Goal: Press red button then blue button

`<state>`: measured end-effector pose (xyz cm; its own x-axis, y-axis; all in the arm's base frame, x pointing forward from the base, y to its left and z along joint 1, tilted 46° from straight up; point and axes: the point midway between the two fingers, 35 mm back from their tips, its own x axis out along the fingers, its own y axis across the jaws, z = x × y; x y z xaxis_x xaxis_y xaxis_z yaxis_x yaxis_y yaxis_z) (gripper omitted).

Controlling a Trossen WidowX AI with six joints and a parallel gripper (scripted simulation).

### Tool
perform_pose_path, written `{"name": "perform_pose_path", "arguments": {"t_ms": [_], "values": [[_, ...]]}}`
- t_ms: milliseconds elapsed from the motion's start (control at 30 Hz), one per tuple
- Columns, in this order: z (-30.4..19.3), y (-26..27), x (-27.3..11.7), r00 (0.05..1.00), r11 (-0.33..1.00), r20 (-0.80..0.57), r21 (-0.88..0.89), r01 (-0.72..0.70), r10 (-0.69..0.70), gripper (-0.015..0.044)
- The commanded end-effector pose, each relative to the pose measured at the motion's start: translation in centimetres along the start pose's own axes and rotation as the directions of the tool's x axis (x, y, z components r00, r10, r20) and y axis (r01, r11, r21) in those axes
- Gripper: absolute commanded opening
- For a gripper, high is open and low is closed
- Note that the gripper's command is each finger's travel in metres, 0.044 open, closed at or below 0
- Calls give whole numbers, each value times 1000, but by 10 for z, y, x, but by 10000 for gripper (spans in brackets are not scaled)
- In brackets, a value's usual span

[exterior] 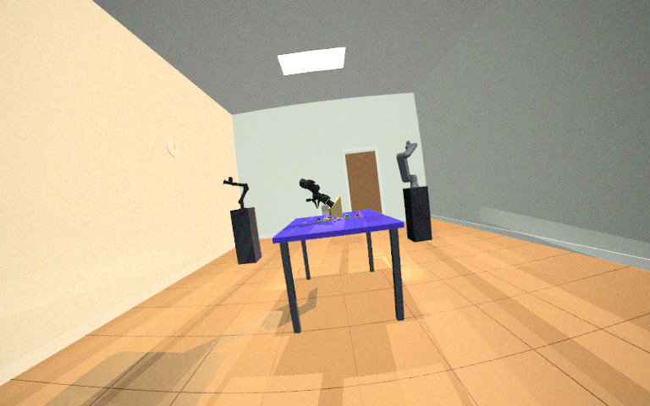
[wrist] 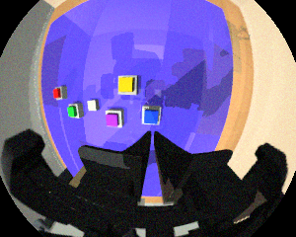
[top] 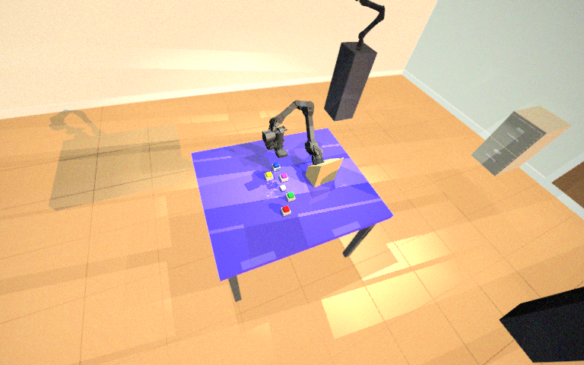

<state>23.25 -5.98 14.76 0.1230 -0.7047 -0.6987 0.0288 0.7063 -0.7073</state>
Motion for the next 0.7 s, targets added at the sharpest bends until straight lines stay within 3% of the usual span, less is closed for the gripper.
{"name": "perform_pose_path", "arguments": {"t_ms": [0,167,667], "values": [[-3,-1,10,1000,1000,-3,-12,5,-5,20],[-4,-3,61,1000,1000,-1,-12,9,-9,20],[-4,-3,80,1000,1000,-1,-11,10,-10,20]]}}
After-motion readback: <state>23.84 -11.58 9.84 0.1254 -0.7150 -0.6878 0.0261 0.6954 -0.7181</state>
